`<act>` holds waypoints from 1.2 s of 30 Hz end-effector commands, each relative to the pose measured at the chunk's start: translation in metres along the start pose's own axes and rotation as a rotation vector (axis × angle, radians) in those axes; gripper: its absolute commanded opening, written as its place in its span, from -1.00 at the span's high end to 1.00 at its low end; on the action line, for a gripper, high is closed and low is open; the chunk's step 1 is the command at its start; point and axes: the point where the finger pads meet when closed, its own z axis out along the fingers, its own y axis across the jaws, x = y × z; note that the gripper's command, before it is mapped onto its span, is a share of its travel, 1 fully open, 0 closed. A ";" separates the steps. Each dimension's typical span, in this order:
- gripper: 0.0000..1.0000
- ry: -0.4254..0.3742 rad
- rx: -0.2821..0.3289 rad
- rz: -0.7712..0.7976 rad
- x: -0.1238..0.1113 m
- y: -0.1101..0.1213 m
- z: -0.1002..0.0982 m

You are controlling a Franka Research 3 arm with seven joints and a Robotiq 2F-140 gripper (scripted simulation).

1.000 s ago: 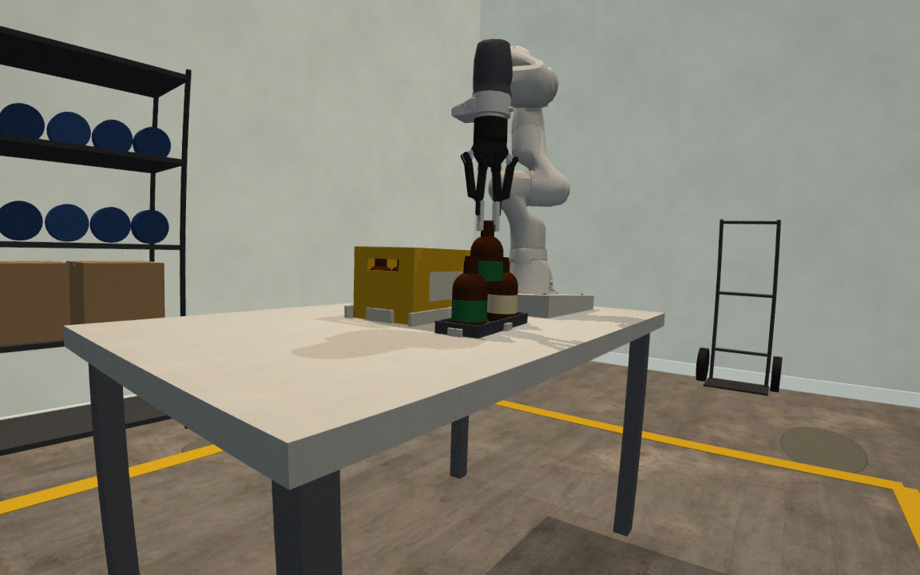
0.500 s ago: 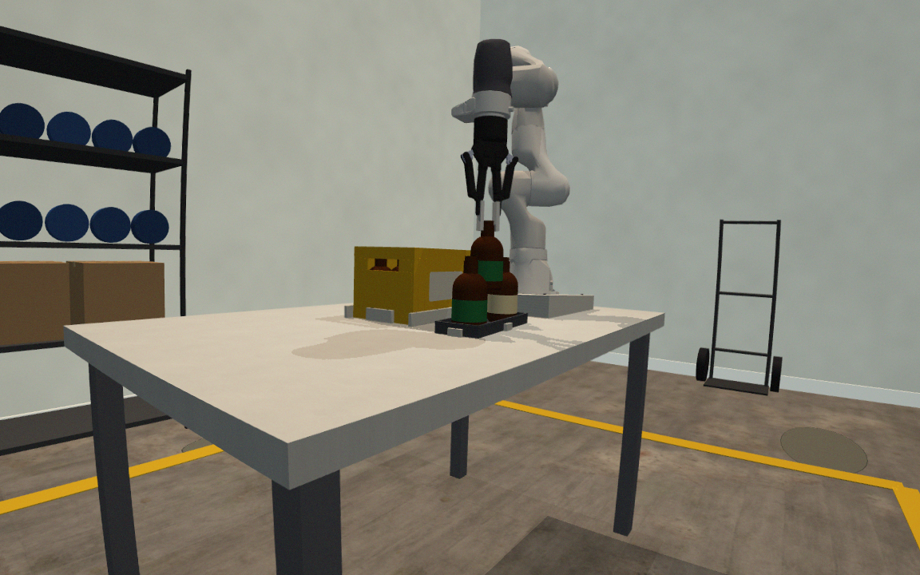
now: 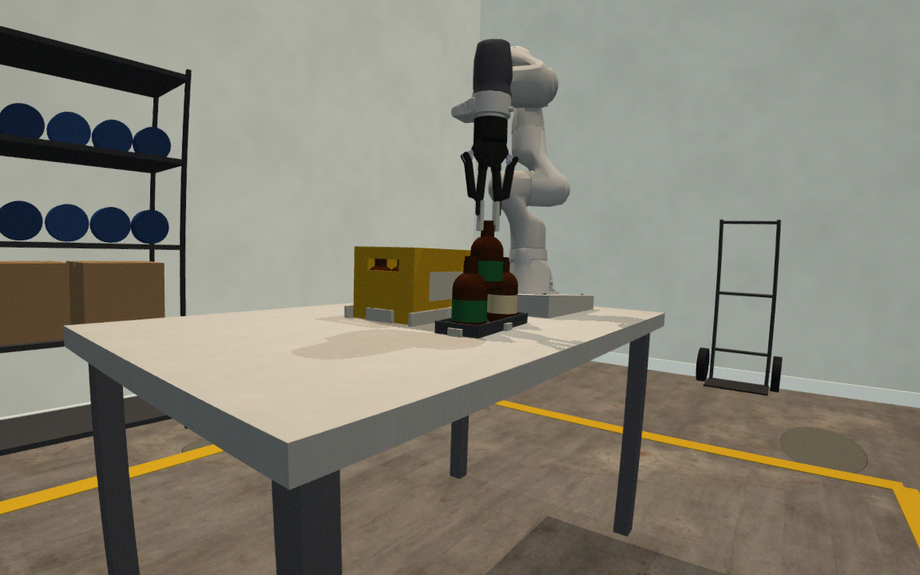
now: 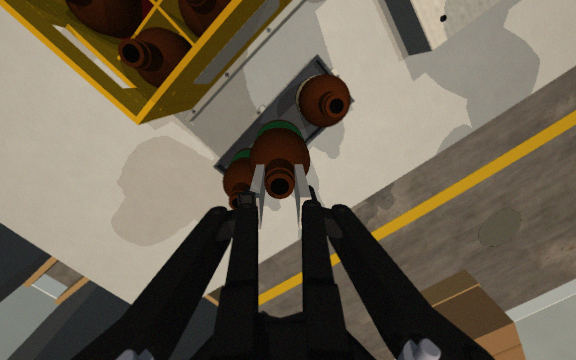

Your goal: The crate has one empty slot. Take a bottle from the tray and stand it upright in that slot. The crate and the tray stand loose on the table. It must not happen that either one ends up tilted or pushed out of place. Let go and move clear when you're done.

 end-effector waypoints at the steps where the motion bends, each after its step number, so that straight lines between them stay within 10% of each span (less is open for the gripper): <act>1: 1.00 -0.004 0.005 0.000 -0.002 0.000 -0.003; 36: 1.00 -0.004 0.005 0.000 -0.003 0.001 -0.022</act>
